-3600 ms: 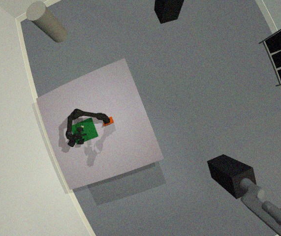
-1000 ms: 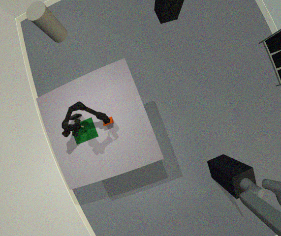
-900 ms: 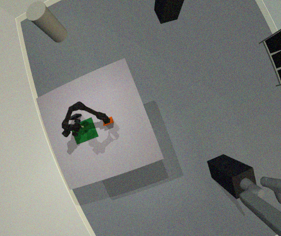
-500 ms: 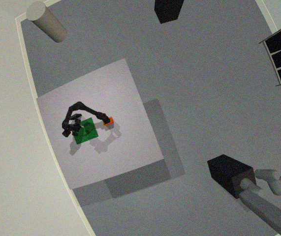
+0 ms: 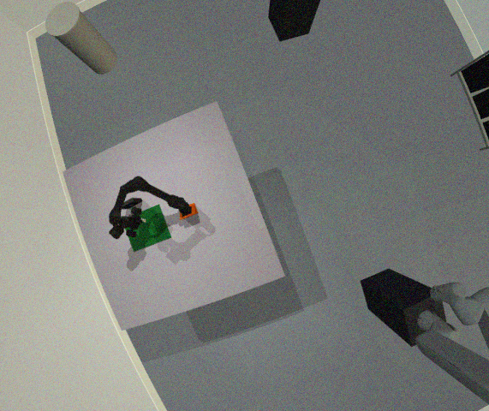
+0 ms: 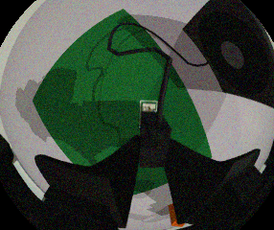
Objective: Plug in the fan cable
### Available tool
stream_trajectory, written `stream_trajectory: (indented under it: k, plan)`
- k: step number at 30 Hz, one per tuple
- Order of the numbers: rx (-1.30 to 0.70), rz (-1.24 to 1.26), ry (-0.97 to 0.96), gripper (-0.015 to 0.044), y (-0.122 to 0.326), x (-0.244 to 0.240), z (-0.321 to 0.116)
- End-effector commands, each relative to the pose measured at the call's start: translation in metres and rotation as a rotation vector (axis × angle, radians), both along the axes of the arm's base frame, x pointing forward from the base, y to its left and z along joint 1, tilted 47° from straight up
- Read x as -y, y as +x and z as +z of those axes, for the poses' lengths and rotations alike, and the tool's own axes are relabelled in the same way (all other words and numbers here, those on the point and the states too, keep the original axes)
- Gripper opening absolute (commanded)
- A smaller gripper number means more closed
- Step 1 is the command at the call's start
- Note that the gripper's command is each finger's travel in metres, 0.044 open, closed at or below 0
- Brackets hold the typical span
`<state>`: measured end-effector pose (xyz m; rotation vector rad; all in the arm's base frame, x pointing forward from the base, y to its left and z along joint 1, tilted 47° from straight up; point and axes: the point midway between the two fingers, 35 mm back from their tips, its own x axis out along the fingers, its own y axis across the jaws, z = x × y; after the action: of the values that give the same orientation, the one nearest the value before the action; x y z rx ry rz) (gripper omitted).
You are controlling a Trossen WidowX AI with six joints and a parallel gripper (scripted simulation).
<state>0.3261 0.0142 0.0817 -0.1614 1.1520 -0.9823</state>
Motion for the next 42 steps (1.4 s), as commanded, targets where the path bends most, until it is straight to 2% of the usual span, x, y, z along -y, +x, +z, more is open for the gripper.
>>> stream_trajectory:
  k: [1,42]
  plan:
    - [-0.009,0.000,-0.008,0.0000,-0.0011,0.0120,-0.0100]
    - [-0.012,0.003,-0.008,0.0000,0.0001,0.0125,-0.0093]
